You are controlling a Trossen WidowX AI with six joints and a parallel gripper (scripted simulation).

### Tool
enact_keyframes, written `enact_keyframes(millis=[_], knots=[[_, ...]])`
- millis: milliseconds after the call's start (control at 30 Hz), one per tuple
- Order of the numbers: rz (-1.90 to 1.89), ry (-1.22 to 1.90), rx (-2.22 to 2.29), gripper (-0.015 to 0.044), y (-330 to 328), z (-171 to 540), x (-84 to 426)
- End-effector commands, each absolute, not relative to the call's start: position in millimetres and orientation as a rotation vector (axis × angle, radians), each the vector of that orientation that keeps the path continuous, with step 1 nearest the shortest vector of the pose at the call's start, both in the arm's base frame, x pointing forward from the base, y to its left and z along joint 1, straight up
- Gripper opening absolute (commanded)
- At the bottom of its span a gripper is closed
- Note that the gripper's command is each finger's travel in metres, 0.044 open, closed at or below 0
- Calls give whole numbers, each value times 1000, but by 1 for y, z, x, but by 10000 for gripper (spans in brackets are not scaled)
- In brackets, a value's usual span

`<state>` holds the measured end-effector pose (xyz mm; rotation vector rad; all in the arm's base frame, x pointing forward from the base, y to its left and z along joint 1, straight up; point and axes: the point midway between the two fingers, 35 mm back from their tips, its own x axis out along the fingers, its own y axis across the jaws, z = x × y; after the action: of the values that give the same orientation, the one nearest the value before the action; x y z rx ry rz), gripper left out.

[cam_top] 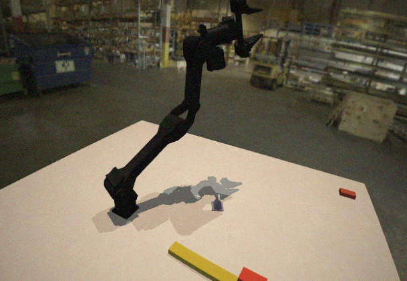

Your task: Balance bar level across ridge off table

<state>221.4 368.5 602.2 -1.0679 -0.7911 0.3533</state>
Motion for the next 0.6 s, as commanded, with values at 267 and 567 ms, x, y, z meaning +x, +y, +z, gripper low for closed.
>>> enact_keyframes(millis=[267,567], knots=[[254,-986,-1018,315,333,655,166],[137,-1113,-981,315,301,683,130]])
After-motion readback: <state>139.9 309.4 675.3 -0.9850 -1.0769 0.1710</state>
